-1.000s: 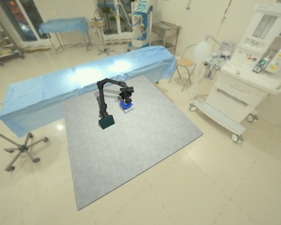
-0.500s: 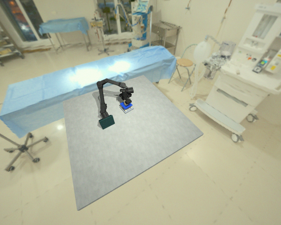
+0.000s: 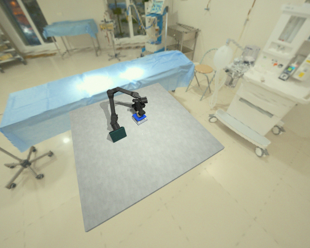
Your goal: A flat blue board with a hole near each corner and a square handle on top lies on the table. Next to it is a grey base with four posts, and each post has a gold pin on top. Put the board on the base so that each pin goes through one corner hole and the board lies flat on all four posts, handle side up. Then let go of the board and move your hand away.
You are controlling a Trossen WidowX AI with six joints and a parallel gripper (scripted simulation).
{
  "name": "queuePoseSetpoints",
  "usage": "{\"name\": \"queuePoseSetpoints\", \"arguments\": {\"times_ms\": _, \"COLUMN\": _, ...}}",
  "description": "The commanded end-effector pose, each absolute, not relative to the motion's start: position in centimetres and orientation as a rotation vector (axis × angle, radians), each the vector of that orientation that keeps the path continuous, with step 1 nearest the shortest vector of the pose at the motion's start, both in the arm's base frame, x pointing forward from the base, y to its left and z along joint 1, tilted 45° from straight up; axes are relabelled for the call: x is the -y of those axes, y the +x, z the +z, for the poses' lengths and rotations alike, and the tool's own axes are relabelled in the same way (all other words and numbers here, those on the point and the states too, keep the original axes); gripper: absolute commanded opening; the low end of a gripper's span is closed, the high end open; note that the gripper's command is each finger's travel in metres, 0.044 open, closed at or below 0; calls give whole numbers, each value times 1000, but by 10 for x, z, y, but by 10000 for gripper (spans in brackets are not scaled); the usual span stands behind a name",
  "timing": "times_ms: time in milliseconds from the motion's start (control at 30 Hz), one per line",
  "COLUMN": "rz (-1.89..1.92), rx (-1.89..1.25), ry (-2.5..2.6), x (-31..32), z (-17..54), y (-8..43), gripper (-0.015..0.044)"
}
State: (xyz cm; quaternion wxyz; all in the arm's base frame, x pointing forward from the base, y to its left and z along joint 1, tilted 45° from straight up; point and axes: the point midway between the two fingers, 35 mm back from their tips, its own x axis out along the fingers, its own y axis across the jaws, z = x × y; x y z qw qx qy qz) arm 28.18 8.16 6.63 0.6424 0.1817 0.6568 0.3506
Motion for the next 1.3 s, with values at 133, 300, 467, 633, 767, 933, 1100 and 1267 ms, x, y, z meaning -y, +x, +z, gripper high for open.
{"name": "queuePoseSetpoints", "arguments": {"times_ms": 133, "rz": 799, "rx": -1497, "ry": 414, "x": -82, "z": 66, "y": 282, "gripper": 0}}
{"name": "queuePoseSetpoints", "arguments": {"times_ms": 300, "rz": 799, "rx": -1497, "ry": 414, "x": -82, "z": 66, "y": 282, "gripper": 0}}
{"name": "queuePoseSetpoints", "arguments": {"times_ms": 467, "rz": 800, "rx": -1496, "ry": 413, "x": -84, "z": 64, "y": 282, "gripper": 0}}
{"name": "queuePoseSetpoints", "arguments": {"times_ms": 633, "rz": 796, "rx": -1499, "ry": 418, "x": -85, "z": 62, "y": 281, "gripper": 0}}
{"name": "queuePoseSetpoints", "arguments": {"times_ms": 767, "rz": 794, "rx": -1500, "ry": 420, "x": -86, "z": 61, "y": 280, "gripper": 0}}
{"name": "queuePoseSetpoints", "arguments": {"times_ms": 933, "rz": 794, "rx": -1500, "ry": 420, "x": -88, "z": 60, "y": 279, "gripper": 0}}
{"name": "queuePoseSetpoints", "arguments": {"times_ms": 1100, "rz": 794, "rx": -1500, "ry": 420, "x": -90, "z": 58, "y": 279, "gripper": 0}}
{"name": "queuePoseSetpoints", "arguments": {"times_ms": 1267, "rz": 794, "rx": -1500, "ry": 420, "x": -91, "z": 57, "y": 279, "gripper": 0}}
